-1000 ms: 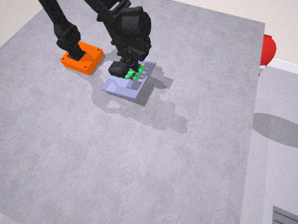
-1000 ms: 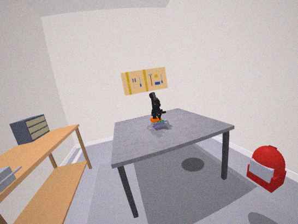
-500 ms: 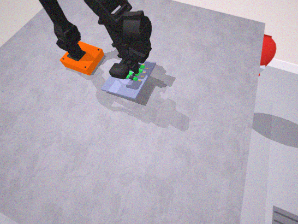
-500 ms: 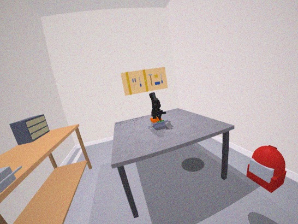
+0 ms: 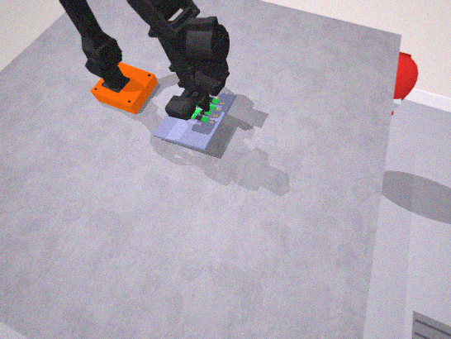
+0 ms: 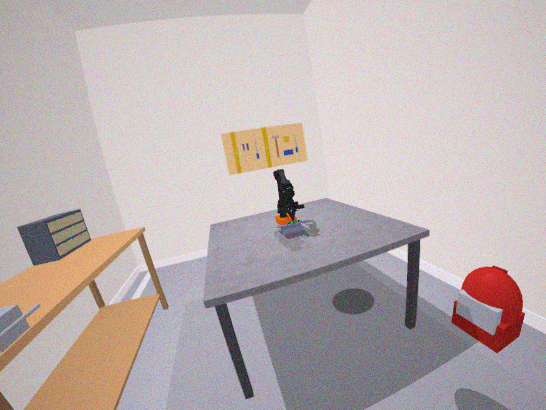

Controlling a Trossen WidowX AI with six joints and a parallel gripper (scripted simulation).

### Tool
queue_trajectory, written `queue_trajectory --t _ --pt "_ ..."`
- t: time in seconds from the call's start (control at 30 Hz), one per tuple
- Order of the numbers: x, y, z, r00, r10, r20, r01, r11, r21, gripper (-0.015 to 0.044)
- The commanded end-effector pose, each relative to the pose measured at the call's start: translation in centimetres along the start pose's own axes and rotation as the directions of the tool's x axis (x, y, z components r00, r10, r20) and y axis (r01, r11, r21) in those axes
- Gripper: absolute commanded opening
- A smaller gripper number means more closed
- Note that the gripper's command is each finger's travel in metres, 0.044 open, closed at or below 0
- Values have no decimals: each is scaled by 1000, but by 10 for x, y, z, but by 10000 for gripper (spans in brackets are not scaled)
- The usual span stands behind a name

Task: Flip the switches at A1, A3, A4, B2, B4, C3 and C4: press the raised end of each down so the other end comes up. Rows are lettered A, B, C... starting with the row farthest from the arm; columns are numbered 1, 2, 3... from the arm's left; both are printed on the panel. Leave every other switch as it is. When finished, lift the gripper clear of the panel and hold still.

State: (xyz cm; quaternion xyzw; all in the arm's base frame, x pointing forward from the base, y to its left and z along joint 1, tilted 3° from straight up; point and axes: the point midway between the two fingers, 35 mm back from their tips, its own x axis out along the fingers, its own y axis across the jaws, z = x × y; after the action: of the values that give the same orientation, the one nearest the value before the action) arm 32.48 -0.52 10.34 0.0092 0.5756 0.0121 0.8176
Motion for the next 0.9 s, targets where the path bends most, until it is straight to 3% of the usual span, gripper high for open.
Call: queue_trajectory --t 0.0,0.87 --pt "1 0 0 1000 3 0 -3 1000 -2 0" --pt "4 0 0 1000 3 0 -3 1000 -2 0"
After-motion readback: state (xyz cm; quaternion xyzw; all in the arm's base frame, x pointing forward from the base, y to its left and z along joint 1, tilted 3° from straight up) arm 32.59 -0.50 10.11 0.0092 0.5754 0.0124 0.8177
